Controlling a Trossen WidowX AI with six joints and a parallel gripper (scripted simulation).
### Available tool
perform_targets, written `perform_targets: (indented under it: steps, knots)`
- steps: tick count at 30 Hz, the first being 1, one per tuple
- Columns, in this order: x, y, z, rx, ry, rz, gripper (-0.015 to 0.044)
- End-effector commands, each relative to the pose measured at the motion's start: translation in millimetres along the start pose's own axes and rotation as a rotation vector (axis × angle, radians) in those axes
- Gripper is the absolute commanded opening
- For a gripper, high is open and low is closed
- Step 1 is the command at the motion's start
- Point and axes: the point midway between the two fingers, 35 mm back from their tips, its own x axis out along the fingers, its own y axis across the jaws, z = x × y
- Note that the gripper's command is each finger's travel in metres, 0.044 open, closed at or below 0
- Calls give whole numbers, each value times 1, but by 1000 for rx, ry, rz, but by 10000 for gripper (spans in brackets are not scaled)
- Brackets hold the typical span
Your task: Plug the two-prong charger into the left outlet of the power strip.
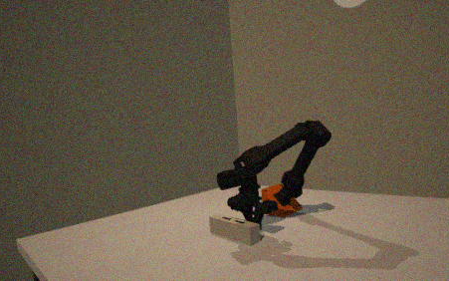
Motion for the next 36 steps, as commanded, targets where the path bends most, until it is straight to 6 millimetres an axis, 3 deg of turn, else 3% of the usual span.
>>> perform_targets:
  steps: [1, 36]
  knots:
    - [0, 1, 1, 4, -3, 3, 0]
    - [-1, 1, 5, 4, -3, 3, 0]
